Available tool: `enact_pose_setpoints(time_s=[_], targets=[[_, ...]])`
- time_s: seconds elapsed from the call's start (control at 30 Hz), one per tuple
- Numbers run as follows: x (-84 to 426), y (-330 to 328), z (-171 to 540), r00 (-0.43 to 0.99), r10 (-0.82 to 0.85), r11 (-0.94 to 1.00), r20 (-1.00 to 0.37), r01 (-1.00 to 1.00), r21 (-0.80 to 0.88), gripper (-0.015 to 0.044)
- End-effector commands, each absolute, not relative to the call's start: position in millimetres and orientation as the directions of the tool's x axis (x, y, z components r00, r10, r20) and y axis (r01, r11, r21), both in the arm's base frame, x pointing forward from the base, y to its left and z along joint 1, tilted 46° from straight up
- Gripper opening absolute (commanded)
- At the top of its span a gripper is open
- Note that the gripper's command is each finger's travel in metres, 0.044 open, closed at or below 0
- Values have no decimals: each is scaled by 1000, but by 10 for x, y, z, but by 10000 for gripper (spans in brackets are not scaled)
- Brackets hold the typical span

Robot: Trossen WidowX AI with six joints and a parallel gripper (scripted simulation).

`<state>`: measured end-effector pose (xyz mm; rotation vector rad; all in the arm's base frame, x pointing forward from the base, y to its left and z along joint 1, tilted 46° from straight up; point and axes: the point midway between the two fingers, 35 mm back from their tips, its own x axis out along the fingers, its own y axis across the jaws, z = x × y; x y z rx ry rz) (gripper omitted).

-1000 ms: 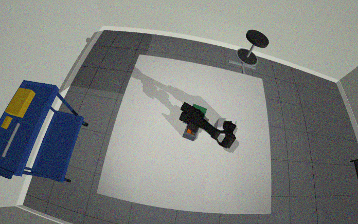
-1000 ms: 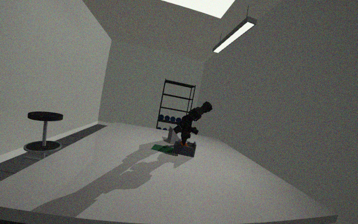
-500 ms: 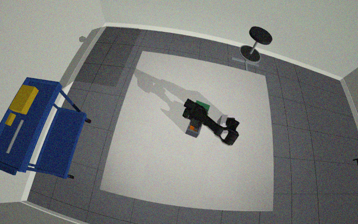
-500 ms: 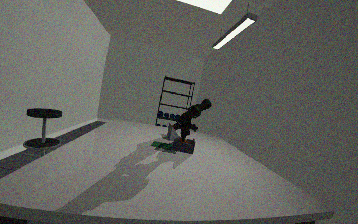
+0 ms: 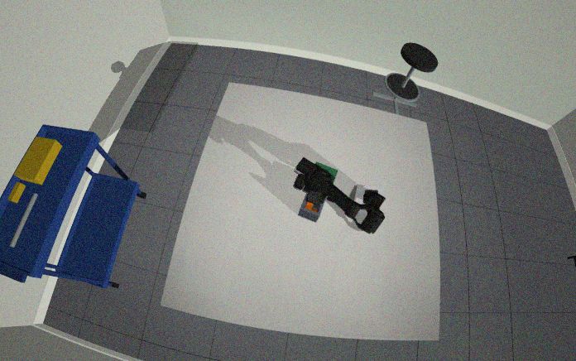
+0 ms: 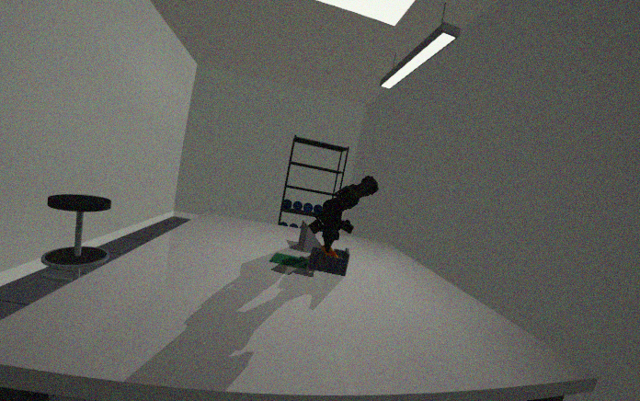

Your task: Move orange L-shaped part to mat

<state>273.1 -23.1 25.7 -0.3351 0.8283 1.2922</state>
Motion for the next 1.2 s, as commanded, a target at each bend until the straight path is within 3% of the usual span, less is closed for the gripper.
enact_pose_setpoints(time_s=[0.0,1.17], targets=[[2749,-298,313,53,705,280,-707,-937,208,0],[2716,-684,693,52,705,282,-707,-936,211,0]])
